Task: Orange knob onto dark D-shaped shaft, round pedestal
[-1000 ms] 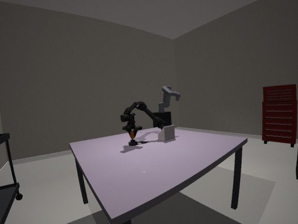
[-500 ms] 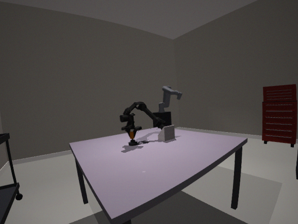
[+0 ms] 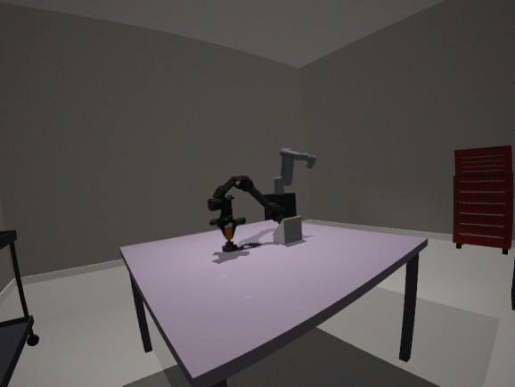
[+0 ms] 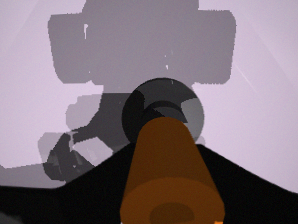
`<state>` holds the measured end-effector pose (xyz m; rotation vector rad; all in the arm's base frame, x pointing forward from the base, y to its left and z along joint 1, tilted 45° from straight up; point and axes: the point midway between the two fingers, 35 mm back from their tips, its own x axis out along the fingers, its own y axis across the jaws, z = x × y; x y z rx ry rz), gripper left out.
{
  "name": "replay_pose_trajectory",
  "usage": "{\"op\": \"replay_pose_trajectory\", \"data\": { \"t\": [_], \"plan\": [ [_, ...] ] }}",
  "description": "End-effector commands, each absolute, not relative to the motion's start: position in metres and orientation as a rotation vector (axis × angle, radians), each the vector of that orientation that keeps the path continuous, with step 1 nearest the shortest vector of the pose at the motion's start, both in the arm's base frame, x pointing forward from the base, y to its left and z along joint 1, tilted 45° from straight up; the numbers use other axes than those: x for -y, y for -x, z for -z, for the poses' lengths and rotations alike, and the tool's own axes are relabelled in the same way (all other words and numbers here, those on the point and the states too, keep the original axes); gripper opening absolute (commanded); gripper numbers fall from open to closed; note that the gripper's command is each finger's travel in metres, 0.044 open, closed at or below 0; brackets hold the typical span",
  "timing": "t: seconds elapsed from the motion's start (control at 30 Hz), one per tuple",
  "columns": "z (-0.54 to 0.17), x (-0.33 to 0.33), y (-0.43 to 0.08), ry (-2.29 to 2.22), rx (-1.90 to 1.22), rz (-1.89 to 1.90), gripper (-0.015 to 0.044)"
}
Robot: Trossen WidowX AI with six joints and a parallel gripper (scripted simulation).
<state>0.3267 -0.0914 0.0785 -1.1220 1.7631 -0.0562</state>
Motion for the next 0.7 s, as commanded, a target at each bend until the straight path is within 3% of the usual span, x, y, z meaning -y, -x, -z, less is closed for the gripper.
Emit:
{"op": "replay_pose_trajectory", "data": {
  "t": [0.0,0.67],
  "plan": [
    [-0.0775,0.0889,-0.3256,1.143,-1.762,0.037,0.0000],
    [-0.0799,0.0887,-0.3264,1.226,-1.783,-0.065,0.0000]
  ]
}}
